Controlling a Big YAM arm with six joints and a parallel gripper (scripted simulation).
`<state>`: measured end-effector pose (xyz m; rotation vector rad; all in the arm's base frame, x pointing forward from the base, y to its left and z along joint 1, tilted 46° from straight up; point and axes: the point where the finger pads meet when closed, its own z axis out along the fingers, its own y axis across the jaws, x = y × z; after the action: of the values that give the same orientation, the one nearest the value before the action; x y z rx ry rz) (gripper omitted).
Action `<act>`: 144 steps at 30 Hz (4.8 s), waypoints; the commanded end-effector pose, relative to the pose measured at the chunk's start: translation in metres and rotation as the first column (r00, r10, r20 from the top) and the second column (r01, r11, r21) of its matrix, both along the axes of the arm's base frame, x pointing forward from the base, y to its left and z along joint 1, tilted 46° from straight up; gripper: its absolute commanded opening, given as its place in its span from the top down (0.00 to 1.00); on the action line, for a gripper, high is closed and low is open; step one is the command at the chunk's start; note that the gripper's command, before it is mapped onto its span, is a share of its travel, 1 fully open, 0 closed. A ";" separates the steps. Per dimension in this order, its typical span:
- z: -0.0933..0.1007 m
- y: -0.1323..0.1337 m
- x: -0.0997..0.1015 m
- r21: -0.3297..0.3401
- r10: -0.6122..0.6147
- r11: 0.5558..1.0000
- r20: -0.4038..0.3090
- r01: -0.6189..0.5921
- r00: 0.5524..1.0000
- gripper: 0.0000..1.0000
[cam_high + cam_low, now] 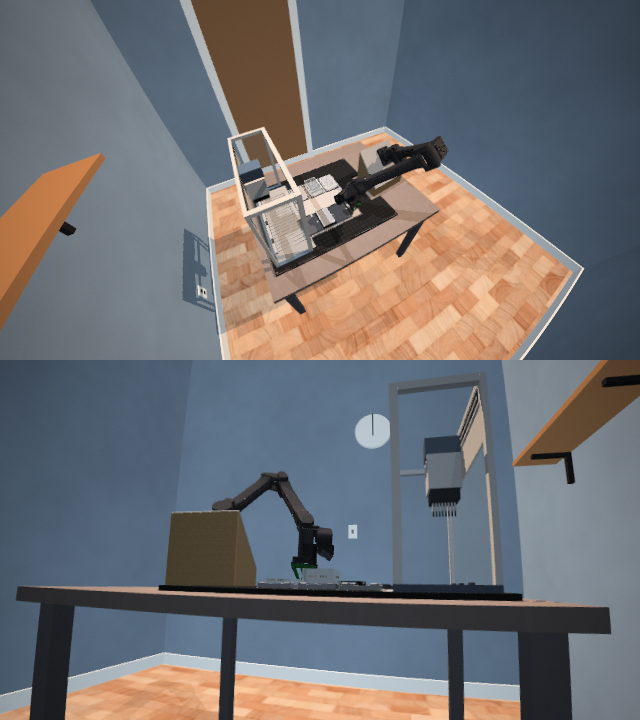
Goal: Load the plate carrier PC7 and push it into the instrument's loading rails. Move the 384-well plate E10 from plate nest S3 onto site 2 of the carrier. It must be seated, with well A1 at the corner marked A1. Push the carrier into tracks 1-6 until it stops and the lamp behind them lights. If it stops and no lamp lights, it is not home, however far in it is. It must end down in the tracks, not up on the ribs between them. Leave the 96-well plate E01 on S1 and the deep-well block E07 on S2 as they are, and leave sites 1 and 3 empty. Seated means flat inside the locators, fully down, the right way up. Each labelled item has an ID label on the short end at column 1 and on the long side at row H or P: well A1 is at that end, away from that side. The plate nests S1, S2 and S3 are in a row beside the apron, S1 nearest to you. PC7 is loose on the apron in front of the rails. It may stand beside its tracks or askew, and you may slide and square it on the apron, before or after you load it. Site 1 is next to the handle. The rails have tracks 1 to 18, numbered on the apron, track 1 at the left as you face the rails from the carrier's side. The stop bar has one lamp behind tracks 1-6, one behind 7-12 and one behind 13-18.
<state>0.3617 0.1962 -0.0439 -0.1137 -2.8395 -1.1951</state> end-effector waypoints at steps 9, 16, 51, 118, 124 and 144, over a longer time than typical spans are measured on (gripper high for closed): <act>0.007 -0.010 0.034 0.004 -0.034 0.999 0.038 0.034 0.999 0.20; 0.007 -0.010 0.037 0.004 -0.032 0.999 0.040 0.032 0.999 0.20; 0.008 -0.011 0.050 0.004 -0.025 1.000 0.051 0.025 0.998 0.20; 0.005 -0.020 0.110 0.006 -0.027 1.000 0.051 0.027 0.998 0.20; 0.004 -0.020 0.114 0.006 -0.027 1.000 0.052 0.026 0.998 0.20; 0.003 -0.023 0.133 0.006 -0.029 1.000 0.051 0.029 0.998 0.20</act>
<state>0.4587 0.1902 -0.0500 -0.0995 -2.8402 -1.1944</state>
